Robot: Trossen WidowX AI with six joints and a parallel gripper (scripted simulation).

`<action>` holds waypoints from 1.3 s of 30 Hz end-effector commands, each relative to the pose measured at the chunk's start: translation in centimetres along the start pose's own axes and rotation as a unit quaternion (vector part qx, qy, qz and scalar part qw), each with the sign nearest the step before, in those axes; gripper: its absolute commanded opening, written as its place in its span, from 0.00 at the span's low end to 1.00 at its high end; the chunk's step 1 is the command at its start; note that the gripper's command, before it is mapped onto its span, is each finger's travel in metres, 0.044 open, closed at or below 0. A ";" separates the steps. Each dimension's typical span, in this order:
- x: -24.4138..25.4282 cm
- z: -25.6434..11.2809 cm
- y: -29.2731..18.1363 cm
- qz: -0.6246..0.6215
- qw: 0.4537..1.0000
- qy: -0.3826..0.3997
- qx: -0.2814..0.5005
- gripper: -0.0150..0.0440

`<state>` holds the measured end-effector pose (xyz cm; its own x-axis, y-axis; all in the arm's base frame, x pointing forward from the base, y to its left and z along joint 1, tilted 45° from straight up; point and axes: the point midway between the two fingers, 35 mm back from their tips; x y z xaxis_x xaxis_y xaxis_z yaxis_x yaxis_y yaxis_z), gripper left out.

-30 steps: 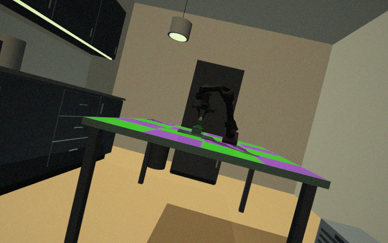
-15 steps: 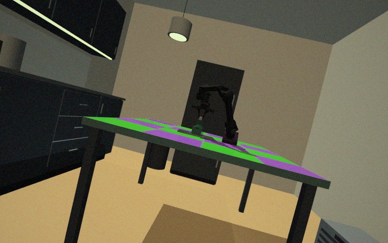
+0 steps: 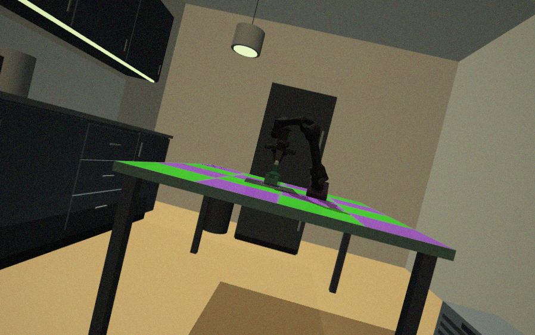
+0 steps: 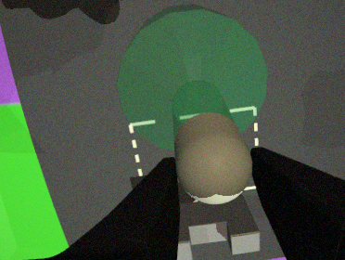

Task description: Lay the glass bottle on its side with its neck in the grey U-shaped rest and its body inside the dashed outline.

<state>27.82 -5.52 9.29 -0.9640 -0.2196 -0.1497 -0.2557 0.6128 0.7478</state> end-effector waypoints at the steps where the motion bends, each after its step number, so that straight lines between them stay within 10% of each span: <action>1: 0.1 -0.2 -1.0 -0.001 1.000 0.000 0.004 0.44; 39: 0.3 -0.2 -5.4 0.013 1.000 -0.008 -0.022 0.44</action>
<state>28.73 -8.66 6.03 -0.9730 -0.1863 -0.1363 -0.2209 0.5799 0.7842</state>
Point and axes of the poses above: the point midway between the two fingers, 35 mm back from their tips, its own z axis out along the fingers, its own x axis across the jaws, y = z × x, and after that the axes turned 4 degrees about -z, right-handed
